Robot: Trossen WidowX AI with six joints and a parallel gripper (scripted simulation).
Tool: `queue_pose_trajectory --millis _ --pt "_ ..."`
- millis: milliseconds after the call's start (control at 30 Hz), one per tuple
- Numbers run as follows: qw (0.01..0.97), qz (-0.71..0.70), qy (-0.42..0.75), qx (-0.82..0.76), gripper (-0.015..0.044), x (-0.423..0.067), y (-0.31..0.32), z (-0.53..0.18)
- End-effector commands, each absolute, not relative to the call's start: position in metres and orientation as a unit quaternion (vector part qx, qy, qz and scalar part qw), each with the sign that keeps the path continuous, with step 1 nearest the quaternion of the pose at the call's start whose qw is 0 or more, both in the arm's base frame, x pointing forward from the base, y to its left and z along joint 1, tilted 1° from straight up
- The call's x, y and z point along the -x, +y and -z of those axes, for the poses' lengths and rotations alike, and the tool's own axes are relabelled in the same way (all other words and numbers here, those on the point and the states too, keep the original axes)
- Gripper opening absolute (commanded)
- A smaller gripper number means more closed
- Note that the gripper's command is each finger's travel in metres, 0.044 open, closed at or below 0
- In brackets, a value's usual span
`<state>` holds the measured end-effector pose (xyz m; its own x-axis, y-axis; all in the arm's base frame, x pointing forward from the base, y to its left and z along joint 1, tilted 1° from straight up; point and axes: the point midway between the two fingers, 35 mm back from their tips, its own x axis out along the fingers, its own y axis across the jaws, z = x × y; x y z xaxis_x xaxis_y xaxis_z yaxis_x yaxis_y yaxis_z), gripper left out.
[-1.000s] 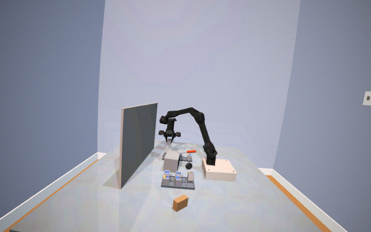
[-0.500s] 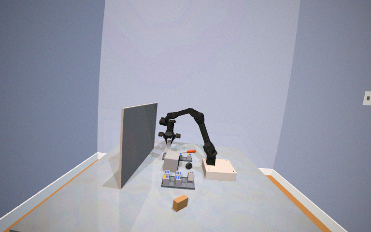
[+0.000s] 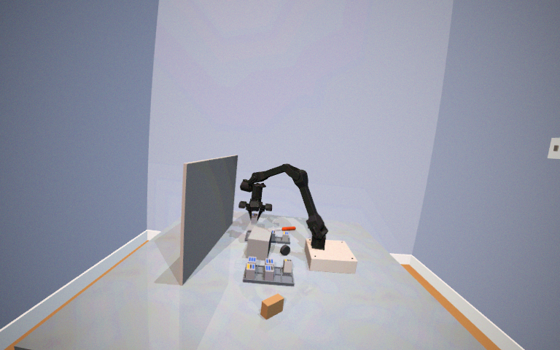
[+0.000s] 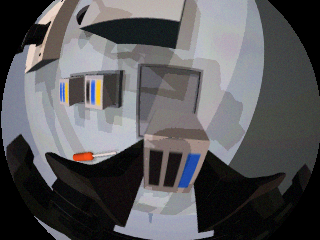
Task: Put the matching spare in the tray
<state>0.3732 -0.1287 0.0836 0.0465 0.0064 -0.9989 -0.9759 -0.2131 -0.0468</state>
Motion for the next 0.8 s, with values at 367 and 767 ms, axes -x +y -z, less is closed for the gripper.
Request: queue_pose_trajectory --millis 367,767 --pt "0.455 -0.542 0.430 0.561 0.0000 -0.373 -0.128 -0.069" --pt "0.455 -0.542 0.430 0.561 0.0000 -0.373 -0.128 -0.059"
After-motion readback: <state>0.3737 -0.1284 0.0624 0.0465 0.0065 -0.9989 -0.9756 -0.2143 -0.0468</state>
